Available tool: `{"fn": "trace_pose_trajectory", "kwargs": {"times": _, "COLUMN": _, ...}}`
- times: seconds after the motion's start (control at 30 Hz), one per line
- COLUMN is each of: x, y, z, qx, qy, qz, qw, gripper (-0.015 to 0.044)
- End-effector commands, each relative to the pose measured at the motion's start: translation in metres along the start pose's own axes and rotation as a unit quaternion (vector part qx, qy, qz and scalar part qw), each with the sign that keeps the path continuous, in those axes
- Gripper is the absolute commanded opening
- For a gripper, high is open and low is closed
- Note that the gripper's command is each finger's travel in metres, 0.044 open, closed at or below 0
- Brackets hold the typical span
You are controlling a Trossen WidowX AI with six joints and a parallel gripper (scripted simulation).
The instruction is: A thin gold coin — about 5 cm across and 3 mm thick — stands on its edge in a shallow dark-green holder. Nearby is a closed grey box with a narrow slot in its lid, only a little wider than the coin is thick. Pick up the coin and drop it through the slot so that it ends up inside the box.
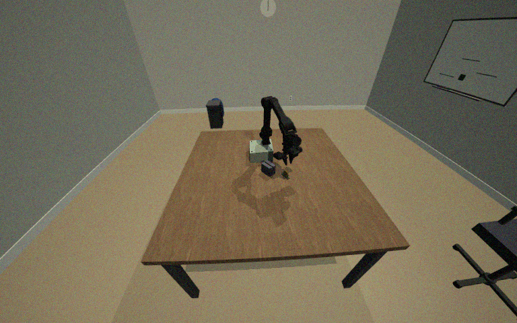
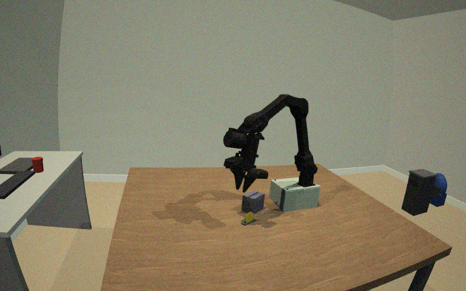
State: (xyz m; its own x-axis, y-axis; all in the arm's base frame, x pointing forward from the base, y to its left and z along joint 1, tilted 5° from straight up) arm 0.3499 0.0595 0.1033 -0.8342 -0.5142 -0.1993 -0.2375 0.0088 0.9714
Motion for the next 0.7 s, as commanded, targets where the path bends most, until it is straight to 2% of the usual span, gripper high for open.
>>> {"fn": "trace_pose_trajectory", "kwargs": {"times": 0.0, "x": 0.026, "y": -0.023, "z": 0.018, "qx": -0.025, "qy": 0.038, "qz": 0.096, "qw": 0.994, "gripper": 0.0161}}
{"fn": "trace_pose_trajectory", "kwargs": {"times": 0.33, "x": 0.028, "y": -0.023, "z": 0.026, "qx": -0.027, "qy": 0.039, "qz": 0.099, "qw": 0.994, "gripper": 0.0161}}
{"fn": "trace_pose_trajectory", "kwargs": {"times": 0.47, "x": 0.034, "y": -0.055, "z": 0.027, "qx": -0.027, "qy": 0.039, "qz": 0.099, "qw": 0.994, "gripper": 0.0161}}
{"fn": "trace_pose_trajectory", "kwargs": {"times": 0.67, "x": 0.035, "y": -0.059, "z": 0.027, "qx": -0.027, "qy": 0.039, "qz": 0.099, "qw": 0.994, "gripper": 0.0161}}
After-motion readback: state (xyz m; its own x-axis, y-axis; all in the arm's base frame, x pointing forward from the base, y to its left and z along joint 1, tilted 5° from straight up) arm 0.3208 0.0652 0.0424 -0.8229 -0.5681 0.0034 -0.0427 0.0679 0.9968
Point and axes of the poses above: the point midway between the two fingers, 35 mm back from their tips, its own y axis back along the fingers, its own z axis across the jaws, x = y × z, the point moved 2 cm from there along y, back along the fingers, and after that the axes turned 14 degrees about y, right-handed, at the moved point
